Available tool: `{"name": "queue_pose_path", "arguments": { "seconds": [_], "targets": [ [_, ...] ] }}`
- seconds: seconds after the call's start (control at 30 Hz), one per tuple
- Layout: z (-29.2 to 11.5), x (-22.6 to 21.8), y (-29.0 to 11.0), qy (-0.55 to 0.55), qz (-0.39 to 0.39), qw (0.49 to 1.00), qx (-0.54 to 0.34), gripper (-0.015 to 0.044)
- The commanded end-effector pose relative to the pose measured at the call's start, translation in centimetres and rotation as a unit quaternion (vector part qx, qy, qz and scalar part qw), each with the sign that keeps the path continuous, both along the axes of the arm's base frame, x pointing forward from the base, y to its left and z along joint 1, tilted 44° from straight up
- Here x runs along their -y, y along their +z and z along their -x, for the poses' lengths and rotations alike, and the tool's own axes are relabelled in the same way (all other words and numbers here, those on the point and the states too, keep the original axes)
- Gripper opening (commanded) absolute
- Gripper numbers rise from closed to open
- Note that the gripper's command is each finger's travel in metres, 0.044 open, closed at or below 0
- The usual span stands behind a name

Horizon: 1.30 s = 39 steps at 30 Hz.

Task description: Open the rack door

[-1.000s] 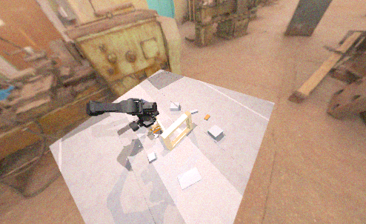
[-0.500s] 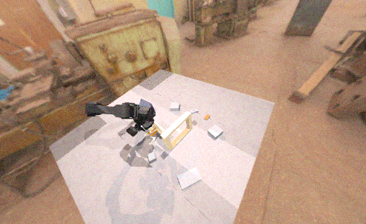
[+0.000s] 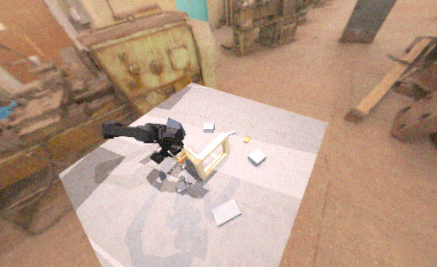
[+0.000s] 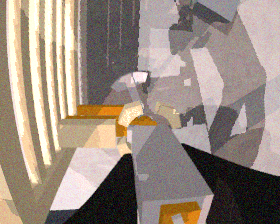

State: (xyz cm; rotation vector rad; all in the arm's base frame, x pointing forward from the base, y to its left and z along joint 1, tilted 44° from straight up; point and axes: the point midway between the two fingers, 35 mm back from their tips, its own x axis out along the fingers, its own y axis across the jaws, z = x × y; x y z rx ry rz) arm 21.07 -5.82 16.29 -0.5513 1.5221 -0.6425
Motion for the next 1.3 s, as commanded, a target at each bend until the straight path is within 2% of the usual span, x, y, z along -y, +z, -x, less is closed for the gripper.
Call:
{"name": "queue_pose_path", "arguments": {
  "seconds": [0.0,0.27,0.3,1.27],
  "targets": [
    [0.0,0.1,0.1,0.005,0.002,1.000,-0.003,0.0070],
    [0.0,0.1,0.1,0.005,0.002,1.000,-0.003,0.0280],
    [0.0,0.1,0.1,0.005,0.002,1.000,-0.003,0.0290],
    [0.0,-3.1,3.5,0.077,-0.032,0.996,0.044,0.0290]
  ]
}}
